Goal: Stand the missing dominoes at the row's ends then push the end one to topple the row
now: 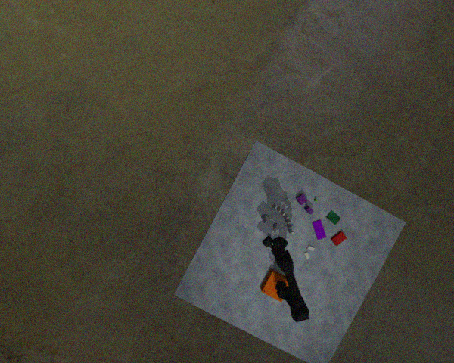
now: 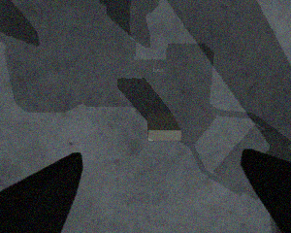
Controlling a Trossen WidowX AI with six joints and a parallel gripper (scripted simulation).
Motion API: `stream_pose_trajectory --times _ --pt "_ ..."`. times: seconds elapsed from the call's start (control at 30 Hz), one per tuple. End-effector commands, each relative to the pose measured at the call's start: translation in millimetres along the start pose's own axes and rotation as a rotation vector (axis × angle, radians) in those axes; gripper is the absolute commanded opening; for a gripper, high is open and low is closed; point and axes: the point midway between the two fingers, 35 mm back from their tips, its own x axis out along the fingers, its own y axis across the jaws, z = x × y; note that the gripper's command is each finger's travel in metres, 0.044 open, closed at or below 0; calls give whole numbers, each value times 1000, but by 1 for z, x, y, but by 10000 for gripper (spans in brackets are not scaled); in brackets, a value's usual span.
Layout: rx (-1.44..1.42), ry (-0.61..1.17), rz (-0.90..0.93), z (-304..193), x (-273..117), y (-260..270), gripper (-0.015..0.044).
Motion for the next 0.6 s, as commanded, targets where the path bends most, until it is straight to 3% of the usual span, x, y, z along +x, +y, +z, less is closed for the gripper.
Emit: stream_pose_trajectory --times 0.0,0.57 --pt "7 22 -21 -5 38 -5 440" --pt "7 22 -22 -5 67 -7 440"
